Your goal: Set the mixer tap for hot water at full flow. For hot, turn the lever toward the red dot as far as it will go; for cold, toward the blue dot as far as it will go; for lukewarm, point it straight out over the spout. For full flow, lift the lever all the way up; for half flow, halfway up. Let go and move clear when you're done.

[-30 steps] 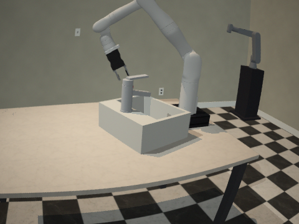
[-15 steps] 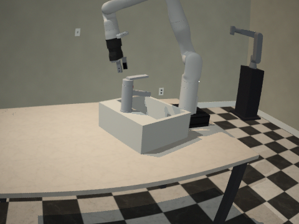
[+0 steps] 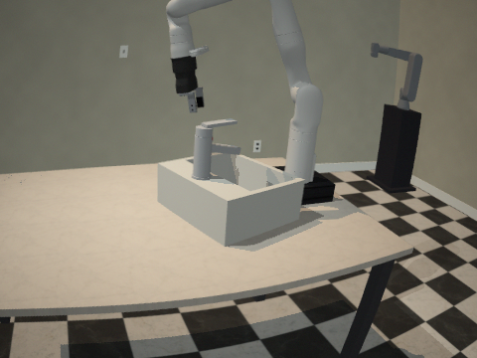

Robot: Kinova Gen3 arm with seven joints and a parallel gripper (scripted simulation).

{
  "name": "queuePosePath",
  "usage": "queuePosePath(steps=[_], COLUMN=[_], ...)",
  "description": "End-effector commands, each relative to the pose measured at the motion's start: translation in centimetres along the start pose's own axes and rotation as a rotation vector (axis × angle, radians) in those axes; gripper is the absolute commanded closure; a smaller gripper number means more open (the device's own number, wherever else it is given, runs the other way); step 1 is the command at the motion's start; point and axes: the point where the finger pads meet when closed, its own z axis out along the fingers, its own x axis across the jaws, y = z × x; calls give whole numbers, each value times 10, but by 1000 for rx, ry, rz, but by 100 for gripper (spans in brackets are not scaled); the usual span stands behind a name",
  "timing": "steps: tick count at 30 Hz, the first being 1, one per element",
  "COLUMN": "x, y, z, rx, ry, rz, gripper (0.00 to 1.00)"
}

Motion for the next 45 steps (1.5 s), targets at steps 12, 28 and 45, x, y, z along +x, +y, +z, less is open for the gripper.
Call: queuePosePath(steps=[12, 28, 45], x=[17, 31, 42], y=[-19, -38, -57], z=[-12, -21, -28], rx=[-32, -59, -84], ry=[19, 33, 44], rz=[-136, -264, -382], gripper=[0, 0, 0])
